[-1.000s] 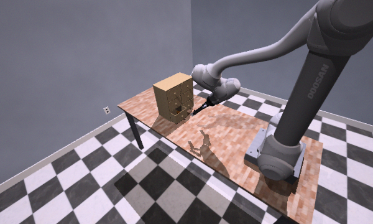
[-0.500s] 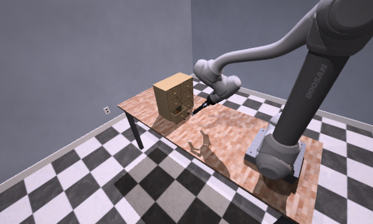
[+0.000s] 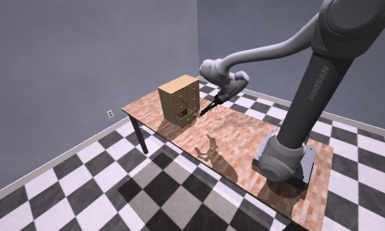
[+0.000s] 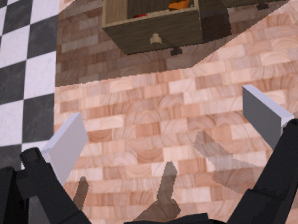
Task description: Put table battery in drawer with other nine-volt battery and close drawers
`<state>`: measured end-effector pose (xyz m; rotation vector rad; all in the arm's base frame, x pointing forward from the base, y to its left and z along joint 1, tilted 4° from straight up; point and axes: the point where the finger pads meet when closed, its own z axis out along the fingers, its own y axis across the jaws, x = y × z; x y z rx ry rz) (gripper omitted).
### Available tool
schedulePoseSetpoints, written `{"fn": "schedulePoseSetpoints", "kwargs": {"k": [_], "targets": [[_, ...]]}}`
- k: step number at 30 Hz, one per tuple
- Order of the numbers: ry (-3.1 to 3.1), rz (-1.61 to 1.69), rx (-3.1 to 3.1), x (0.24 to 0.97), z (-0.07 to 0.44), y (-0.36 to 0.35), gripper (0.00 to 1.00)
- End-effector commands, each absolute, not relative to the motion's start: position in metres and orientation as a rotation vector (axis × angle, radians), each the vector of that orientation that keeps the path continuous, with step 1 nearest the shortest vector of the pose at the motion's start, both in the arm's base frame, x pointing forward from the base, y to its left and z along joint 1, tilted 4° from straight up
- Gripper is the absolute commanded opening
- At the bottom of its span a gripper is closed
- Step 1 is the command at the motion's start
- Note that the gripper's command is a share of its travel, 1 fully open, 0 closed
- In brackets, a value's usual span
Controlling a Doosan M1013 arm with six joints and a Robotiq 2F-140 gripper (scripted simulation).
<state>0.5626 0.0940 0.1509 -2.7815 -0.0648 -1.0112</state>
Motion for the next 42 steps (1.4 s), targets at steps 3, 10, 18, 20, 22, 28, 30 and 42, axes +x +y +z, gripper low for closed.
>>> {"fn": "schedulePoseSetpoints", "kwargs": {"k": [3, 10, 18, 20, 22, 28, 30, 42], "targets": [[-0.023, -0.631, -2.985, 0.5641, 0.1558, 0.0959, 1.0], [-0.025, -0.438, -3.019, 0.5639, 0.1586, 0.0958, 1.0], [0.02, -0.127, -3.132, 0.5638, 0.1598, 0.0958, 1.0], [0.02, -0.116, -3.133, 0.5638, 0.16, 0.0958, 1.0], [0.02, -0.109, -3.133, 0.5638, 0.1602, 0.0958, 1.0], [0.02, -0.102, -3.133, 0.5638, 0.1604, 0.0958, 1.0], [0.02, -0.102, -3.133, 0.5638, 0.1604, 0.0958, 1.0], [0.02, -0.102, -3.133, 0.5638, 0.1604, 0.0958, 1.0]]}}
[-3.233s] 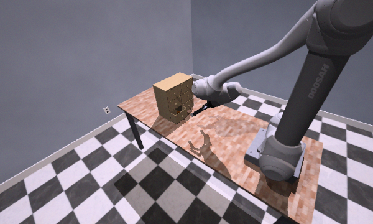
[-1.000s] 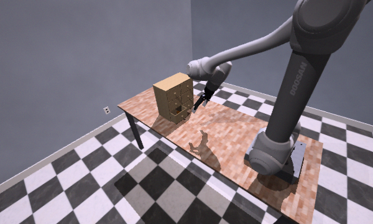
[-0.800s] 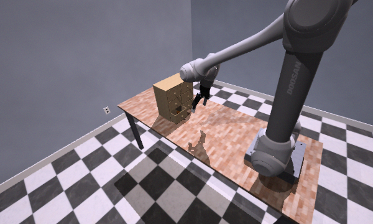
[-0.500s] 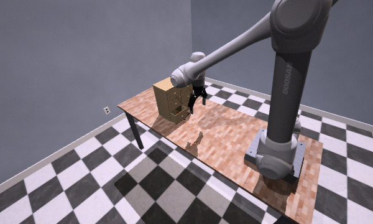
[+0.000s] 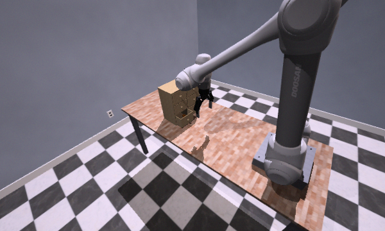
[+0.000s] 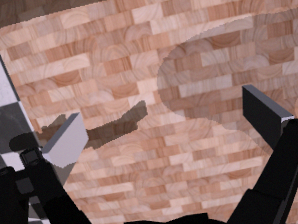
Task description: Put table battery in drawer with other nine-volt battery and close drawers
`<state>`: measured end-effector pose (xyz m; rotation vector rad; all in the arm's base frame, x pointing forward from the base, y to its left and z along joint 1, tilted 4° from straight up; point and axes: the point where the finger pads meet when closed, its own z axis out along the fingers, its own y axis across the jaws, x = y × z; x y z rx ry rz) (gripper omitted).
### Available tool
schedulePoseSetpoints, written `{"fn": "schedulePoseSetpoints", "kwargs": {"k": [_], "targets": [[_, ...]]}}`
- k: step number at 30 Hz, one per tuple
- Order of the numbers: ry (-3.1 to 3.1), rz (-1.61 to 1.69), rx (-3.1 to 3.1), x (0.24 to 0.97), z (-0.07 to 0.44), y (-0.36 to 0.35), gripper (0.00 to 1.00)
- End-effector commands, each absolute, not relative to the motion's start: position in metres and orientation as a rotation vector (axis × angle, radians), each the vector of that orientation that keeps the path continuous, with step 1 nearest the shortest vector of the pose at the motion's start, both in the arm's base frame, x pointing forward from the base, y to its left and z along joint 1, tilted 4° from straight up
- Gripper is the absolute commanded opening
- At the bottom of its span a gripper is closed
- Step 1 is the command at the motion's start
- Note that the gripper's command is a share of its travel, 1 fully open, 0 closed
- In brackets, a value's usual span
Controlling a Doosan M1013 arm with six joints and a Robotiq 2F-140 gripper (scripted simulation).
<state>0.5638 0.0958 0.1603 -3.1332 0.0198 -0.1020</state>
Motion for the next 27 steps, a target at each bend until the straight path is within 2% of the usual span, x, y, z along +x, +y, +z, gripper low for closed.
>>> {"fn": "schedulePoseSetpoints", "kwargs": {"k": [1, 5, 8, 10, 27], "targets": [[0.02, -0.102, -3.133, 0.563, 0.161, 0.096, 1.0], [0.019, -0.102, -3.133, 0.505, 0.2, 0.117, 1.0], [0.019, -0.102, -3.133, 0.505, 0.2, 0.117, 1.0], [0.019, -0.102, -3.133, 0.472, 0.218, 0.126, 1.0], [0.02, -0.252, -3.125, 0.473, 0.215, 0.127, 1.0]]}}
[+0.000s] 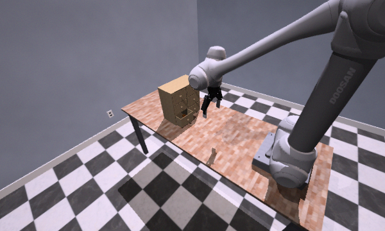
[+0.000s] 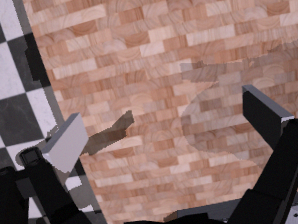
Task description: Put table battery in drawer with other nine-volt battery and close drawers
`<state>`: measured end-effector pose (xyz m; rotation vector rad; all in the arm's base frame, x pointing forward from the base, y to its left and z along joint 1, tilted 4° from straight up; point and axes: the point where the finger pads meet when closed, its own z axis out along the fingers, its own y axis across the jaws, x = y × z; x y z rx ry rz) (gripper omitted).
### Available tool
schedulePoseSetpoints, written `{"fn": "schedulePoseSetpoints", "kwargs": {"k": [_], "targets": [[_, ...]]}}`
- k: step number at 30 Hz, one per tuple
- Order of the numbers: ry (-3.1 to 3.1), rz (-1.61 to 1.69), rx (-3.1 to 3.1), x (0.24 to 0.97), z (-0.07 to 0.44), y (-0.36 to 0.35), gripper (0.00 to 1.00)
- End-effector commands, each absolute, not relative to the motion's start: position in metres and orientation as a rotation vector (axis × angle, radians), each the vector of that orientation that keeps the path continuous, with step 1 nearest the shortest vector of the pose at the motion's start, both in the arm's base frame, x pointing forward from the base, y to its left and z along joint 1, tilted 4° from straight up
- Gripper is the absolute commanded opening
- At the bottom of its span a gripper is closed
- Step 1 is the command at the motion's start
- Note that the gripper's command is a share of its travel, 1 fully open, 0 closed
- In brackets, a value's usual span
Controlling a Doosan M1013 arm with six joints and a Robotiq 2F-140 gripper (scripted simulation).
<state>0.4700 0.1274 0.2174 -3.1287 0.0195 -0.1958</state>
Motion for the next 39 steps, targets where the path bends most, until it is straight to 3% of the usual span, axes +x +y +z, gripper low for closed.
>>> {"fn": "schedulePoseSetpoints", "kwargs": {"k": [1, 13, 39], "targets": [[0.02, -0.288, -3.122, 0.475, 0.213, 0.127, 1.0], [0.023, -0.951, -2.992, 0.514, 0.18, 0.127, 1.0], [0.024, -1.407, -2.811, 0.541, 0.156, 0.126, 1.0]]}}
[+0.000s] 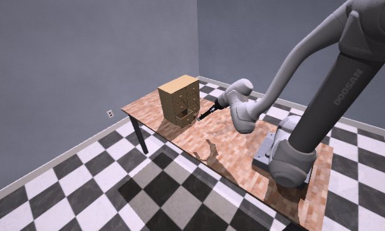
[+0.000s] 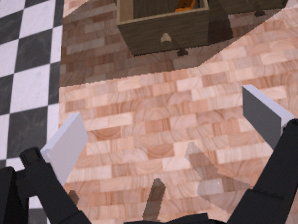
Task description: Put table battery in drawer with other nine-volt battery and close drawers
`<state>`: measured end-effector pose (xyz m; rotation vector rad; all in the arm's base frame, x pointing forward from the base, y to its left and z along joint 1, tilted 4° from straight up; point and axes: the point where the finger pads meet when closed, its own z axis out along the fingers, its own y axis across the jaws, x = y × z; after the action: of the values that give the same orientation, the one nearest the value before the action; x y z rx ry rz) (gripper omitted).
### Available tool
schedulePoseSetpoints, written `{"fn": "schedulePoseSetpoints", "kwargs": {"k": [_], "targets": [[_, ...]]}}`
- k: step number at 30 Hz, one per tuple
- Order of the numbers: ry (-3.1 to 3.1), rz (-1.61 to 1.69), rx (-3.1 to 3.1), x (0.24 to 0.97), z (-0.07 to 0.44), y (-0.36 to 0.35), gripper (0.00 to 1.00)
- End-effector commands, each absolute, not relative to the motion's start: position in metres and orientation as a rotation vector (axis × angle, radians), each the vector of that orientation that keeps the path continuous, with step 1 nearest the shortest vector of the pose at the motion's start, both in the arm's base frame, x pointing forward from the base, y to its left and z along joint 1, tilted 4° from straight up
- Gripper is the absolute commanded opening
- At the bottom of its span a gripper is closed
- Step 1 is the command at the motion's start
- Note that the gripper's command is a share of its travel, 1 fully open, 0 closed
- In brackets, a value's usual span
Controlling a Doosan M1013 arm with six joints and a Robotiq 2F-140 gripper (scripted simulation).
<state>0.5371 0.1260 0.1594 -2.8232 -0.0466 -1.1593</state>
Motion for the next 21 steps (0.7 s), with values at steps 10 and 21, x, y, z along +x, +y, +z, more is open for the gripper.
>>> {"fn": "schedulePoseSetpoints", "kwargs": {"k": [10, 21], "targets": [[0.003, -1.571, -2.693, 0.558, 0.142, 0.127, 1.0], [-0.03, -1.663, -2.583, 0.572, 0.13, 0.127, 1.0]]}}
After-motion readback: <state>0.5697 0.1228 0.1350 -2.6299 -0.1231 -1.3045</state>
